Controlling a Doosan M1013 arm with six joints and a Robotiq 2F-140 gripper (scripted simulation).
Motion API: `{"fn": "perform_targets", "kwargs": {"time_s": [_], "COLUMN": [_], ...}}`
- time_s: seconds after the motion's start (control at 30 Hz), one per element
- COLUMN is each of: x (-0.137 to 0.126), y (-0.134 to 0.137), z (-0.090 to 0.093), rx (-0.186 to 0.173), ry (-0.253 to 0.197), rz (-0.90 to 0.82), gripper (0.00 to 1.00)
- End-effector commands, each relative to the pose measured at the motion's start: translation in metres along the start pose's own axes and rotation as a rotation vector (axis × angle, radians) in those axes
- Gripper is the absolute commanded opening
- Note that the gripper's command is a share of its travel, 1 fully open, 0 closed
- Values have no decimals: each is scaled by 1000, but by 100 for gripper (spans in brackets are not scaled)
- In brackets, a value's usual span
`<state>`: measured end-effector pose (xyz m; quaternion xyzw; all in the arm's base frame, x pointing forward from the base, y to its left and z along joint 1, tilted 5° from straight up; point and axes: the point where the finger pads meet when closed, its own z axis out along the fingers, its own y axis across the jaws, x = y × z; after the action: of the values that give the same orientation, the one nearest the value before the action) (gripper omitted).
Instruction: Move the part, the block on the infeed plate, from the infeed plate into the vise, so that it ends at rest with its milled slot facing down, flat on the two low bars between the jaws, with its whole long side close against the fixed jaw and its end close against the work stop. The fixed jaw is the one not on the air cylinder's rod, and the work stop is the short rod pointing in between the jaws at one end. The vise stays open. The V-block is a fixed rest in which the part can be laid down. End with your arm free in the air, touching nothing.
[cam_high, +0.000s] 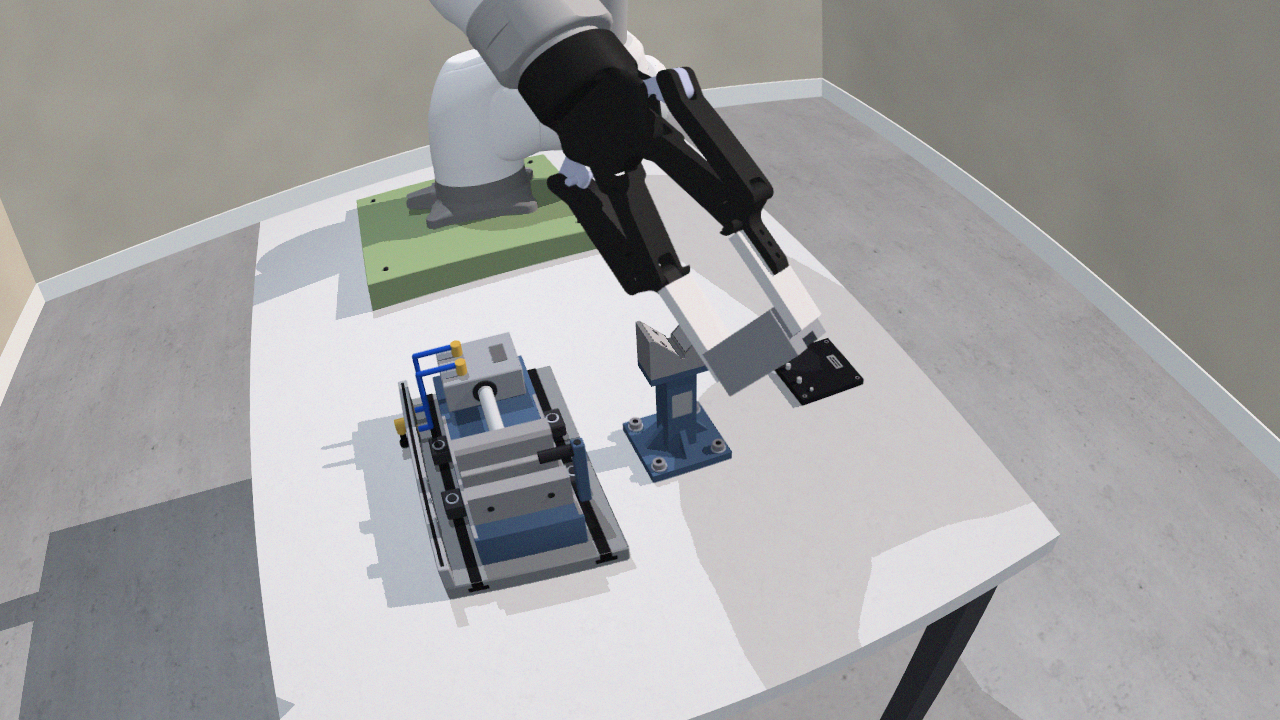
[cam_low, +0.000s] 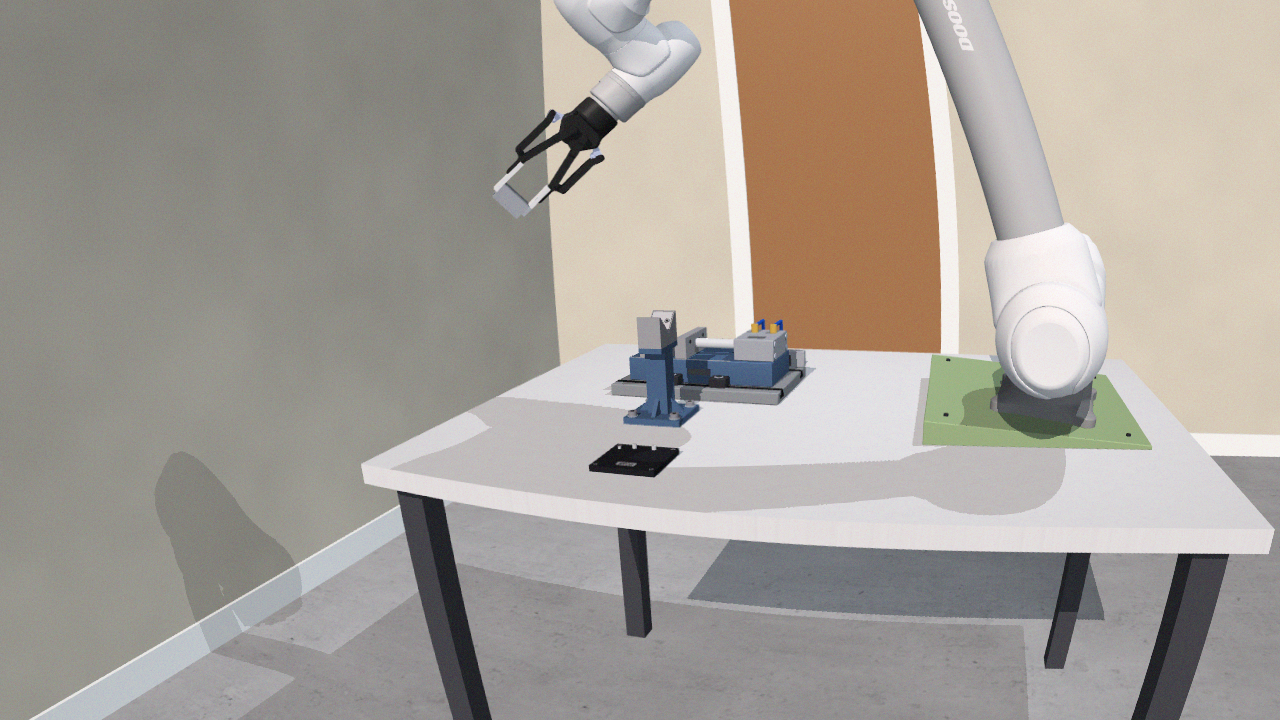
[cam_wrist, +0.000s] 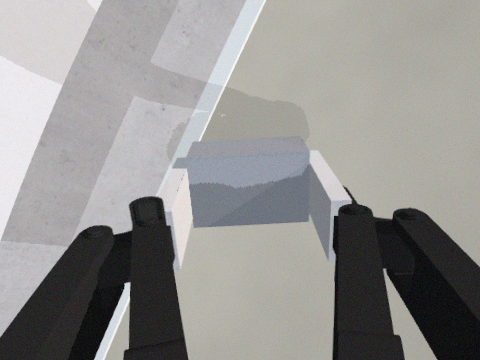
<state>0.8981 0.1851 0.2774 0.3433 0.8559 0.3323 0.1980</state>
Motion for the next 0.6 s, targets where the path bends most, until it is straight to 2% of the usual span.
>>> {"fn": "perform_targets", "kwargs": {"time_s": [0.0, 0.23, 0.3, 0.57], "x": [9, 21, 21, 25], "y": [-22, -72, -72, -126], "z": [-2, -12, -12, -32], "rx": [72, 199, 199, 332], "ry": [50, 146, 146, 251], "rz": [-111, -305, -305, -483], "gripper": [0, 0, 0, 0]}}
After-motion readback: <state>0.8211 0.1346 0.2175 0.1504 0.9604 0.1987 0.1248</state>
